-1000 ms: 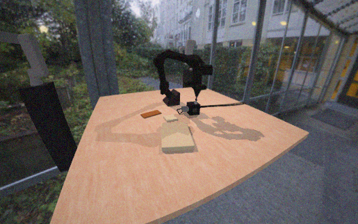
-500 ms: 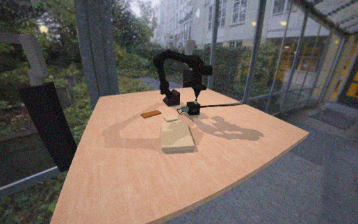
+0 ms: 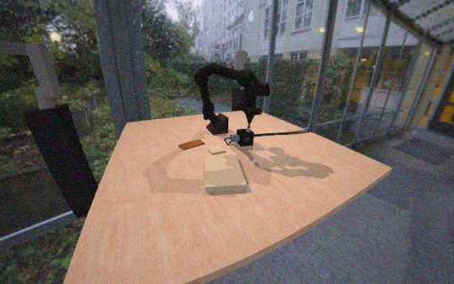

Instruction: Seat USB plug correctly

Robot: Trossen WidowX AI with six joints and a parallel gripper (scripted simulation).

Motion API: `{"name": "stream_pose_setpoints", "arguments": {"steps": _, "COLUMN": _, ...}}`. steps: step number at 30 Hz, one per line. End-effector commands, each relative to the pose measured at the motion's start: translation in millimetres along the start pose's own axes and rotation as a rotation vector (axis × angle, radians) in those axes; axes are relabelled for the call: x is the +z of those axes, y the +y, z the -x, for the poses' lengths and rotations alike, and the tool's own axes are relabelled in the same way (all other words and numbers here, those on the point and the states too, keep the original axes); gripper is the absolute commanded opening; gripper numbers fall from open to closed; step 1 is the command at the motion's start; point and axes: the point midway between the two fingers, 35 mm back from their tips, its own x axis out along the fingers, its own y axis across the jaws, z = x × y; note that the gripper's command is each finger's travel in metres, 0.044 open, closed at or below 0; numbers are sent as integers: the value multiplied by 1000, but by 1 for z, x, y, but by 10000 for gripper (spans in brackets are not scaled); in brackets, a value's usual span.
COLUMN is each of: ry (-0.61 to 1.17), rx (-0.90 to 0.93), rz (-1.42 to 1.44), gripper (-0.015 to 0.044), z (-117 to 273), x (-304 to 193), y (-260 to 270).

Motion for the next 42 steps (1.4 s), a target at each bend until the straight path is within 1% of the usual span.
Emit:
{"name": "stream_pose_setpoints", "arguments": {"steps": 1, "ry": 0, "rx": -3, "rz": 5, "gripper": 0, "z": -1, "x": 0, "y": -1}}
{"name": "stream_pose_setpoints", "arguments": {"steps": 42, "ry": 0, "rx": -3, "rz": 5, "gripper": 0, "z": -6, "x": 0, "y": -1}}
